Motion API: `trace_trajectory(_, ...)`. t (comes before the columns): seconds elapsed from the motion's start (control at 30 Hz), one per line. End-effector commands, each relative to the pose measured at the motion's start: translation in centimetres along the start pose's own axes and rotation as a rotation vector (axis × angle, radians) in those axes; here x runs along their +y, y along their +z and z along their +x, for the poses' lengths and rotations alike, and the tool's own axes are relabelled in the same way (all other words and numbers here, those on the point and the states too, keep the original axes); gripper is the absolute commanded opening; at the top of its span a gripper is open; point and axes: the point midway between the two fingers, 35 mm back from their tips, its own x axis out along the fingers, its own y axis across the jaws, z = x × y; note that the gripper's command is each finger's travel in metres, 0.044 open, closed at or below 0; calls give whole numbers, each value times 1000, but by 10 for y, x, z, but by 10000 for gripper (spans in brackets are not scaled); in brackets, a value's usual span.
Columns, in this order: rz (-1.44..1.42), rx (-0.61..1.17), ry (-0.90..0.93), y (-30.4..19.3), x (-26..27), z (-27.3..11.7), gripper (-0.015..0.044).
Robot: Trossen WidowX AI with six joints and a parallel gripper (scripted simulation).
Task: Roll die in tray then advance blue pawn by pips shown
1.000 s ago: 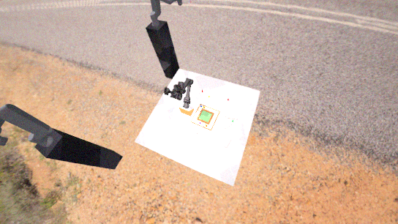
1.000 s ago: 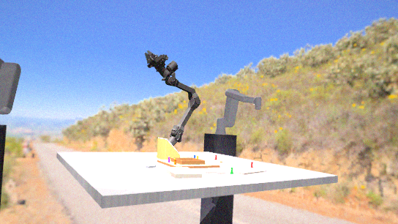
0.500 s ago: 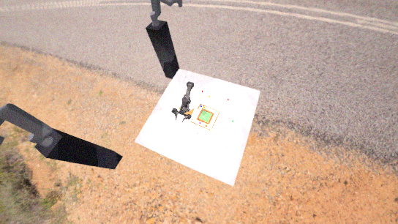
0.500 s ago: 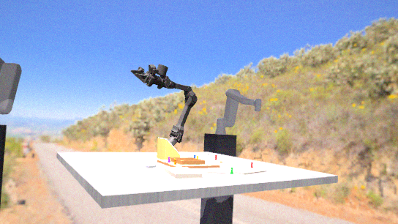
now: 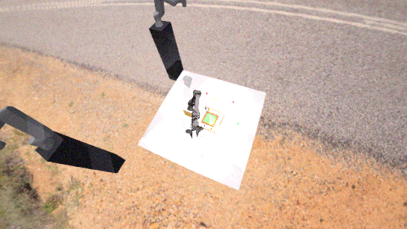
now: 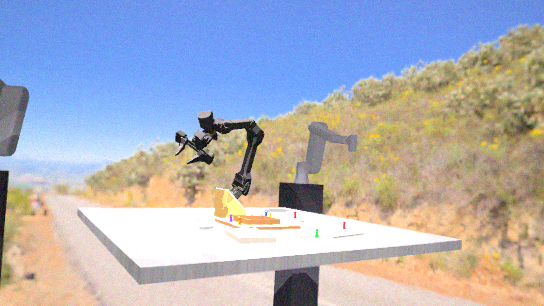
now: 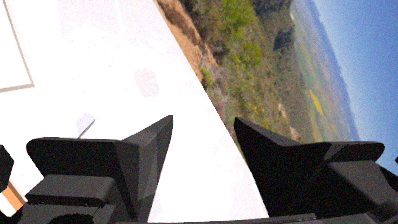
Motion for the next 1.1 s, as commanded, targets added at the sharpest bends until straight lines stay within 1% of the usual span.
trace_trajectory(0.0, -71, 157, 186, -29, 49, 29, 275)
trace_trajectory(0.17, -147, 376, 438, -77, 115, 50, 275)
trace_trajectory(0.27, -172, 504, 588, -105, 151, 52, 275)
trace_trajectory(0.33, -177, 560, 651, -117, 165, 52, 275)
trace_trajectory(0.53, -178, 567, 659, -118, 167, 52, 275)
trace_trajectory(0.67, -178, 567, 660, -129, 176, 61, 275)
trace_trajectory(1.07, -178, 567, 661, -138, 184, 71, 275)
